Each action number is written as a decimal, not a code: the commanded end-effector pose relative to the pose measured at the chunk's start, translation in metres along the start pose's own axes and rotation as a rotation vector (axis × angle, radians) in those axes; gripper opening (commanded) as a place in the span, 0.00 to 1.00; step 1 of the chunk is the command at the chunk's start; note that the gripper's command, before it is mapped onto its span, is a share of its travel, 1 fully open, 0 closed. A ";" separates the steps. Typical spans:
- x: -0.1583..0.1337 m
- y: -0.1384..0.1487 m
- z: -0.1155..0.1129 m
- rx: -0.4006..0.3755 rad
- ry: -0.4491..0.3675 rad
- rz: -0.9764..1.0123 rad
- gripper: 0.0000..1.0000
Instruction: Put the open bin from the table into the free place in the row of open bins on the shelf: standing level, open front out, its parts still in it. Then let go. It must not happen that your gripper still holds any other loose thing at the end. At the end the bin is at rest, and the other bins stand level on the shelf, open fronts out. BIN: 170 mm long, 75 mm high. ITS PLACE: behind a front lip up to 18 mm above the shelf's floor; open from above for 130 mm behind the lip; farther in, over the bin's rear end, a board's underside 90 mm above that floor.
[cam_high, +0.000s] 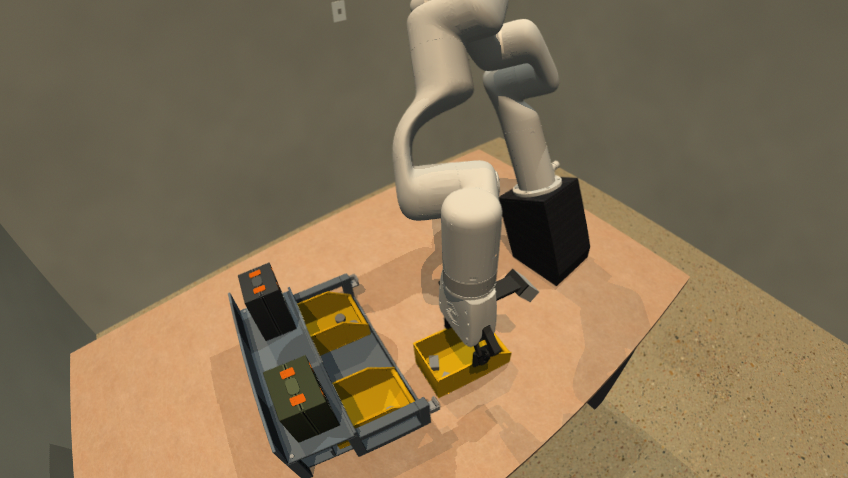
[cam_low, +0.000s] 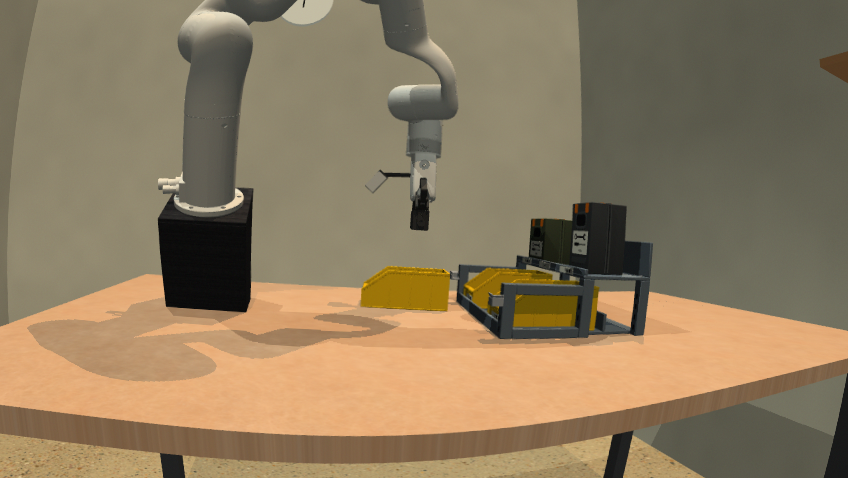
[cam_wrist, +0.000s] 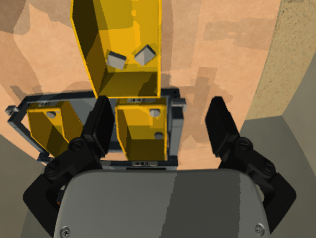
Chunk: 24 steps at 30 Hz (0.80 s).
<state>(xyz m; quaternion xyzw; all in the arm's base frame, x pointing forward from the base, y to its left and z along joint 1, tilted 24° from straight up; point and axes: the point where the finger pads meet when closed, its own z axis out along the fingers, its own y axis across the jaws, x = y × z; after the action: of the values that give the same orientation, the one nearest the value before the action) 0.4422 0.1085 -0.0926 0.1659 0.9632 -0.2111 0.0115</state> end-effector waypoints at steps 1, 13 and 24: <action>-0.001 0.001 -0.002 -0.003 -0.003 0.001 1.00; -0.001 0.001 -0.007 -0.003 -0.003 0.001 1.00; -0.001 0.001 -0.008 -0.003 -0.002 0.001 1.00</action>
<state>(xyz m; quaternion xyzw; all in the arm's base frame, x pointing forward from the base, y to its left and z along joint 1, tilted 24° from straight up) 0.4424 0.1107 -0.0878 0.1659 0.9632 -0.2114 0.0110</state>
